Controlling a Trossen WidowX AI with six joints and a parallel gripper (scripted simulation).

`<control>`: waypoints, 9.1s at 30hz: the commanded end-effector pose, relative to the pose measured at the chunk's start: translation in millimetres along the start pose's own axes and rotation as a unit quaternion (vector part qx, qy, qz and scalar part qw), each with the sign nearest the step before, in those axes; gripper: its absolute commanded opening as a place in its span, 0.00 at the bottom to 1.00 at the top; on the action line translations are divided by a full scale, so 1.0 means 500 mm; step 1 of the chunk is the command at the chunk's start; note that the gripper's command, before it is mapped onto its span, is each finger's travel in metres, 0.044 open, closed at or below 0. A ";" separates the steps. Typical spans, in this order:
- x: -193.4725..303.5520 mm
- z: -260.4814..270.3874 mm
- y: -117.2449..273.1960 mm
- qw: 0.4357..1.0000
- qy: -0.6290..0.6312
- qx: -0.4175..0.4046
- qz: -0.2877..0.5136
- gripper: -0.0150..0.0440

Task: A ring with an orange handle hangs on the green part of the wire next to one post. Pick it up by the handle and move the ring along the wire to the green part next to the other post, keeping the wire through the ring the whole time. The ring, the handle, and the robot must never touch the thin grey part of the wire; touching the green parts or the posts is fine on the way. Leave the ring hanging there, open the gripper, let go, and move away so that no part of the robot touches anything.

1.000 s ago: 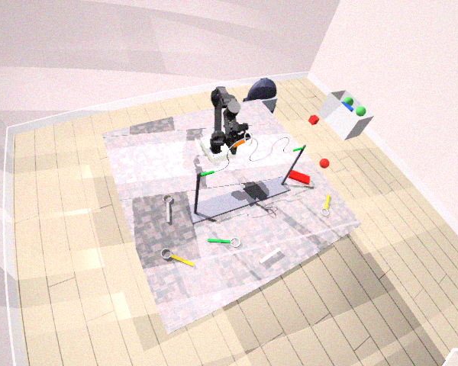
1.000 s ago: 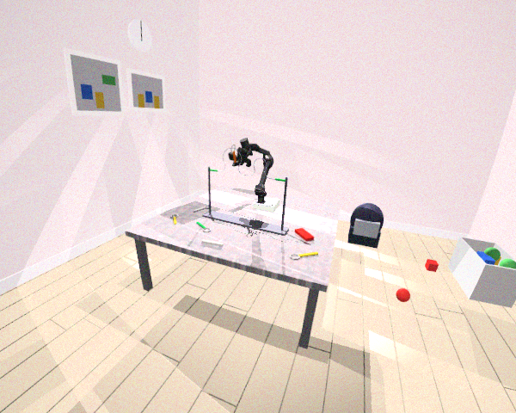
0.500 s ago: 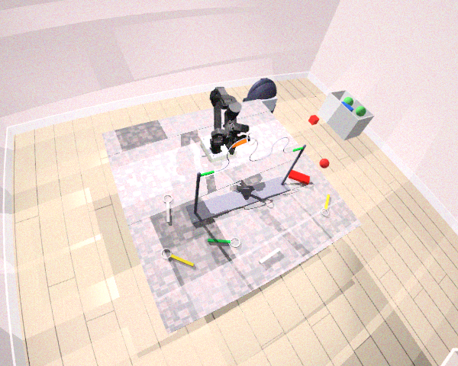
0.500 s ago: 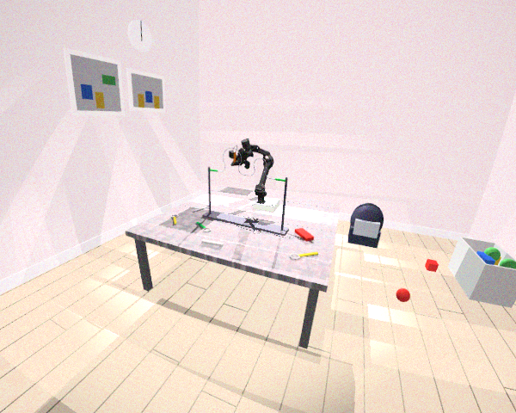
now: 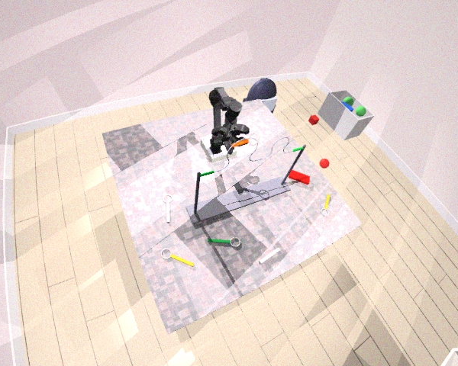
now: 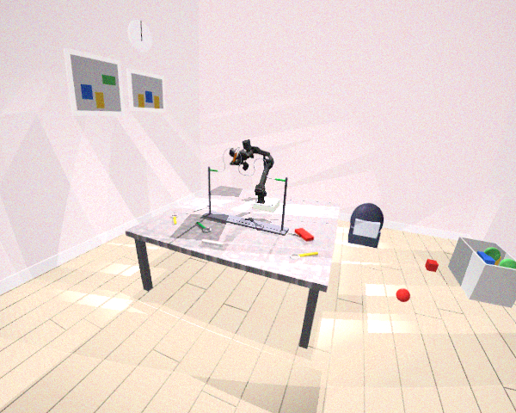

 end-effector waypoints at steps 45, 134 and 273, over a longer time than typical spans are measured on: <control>-0.013 -0.048 0.004 0.942 0.289 0.166 -0.042 0.00; 0.075 -0.030 -0.044 0.869 0.426 0.245 -0.059 0.00; -0.057 0.572 0.113 0.748 -0.574 -0.324 0.076 0.00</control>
Point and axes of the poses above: the point midway between the two fingers, 35 mm back from their tips, its own y axis back along the fingers, its own z axis across the jaws, x = y × z, the point moved 1 cm from there along y, back along the fingers, and after that the axes turned 1 degree about -y, right-handed, at the moved point
